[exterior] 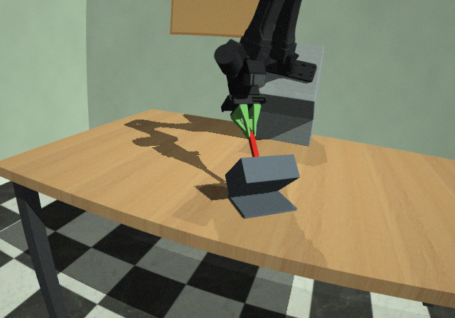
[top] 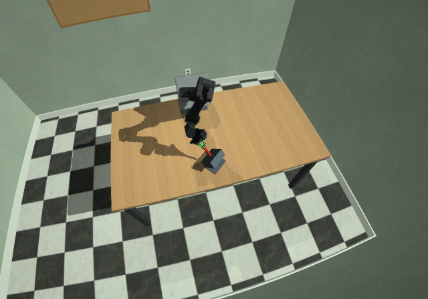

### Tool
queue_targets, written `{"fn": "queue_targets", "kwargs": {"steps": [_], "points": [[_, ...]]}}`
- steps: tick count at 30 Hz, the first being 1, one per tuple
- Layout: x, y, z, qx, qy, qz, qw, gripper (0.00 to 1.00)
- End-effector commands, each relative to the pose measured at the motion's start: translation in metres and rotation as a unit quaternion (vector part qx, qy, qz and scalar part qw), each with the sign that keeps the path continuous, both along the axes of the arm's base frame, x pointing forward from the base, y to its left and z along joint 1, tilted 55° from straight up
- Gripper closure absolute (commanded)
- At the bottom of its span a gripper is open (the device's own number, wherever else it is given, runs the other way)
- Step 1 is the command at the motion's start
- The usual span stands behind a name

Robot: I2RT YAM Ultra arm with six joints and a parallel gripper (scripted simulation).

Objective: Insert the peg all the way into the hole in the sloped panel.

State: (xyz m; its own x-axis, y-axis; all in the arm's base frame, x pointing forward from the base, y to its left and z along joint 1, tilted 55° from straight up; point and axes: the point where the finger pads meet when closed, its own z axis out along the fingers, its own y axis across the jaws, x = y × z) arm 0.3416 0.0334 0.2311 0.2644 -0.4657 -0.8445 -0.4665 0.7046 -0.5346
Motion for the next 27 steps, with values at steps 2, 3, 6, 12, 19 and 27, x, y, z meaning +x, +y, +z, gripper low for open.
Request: {"fn": "queue_targets", "kwargs": {"steps": [2,3,6,12,19,27], "points": [[0.007,0.004,0.009,-0.002,-0.014,0.003,1.0,1.0],[0.008,0.004,0.009,-0.002,-0.014,0.003,1.0,1.0],[0.01,0.006,0.009,-0.002,-0.014,0.003,1.0,1.0],[0.016,0.01,0.01,-0.002,-0.014,0.003,1.0,1.0],[0.02,0.013,0.01,-0.002,-0.014,0.003,1.0,1.0],[0.026,0.018,0.01,-0.002,-0.014,0.003,1.0,1.0]]}}
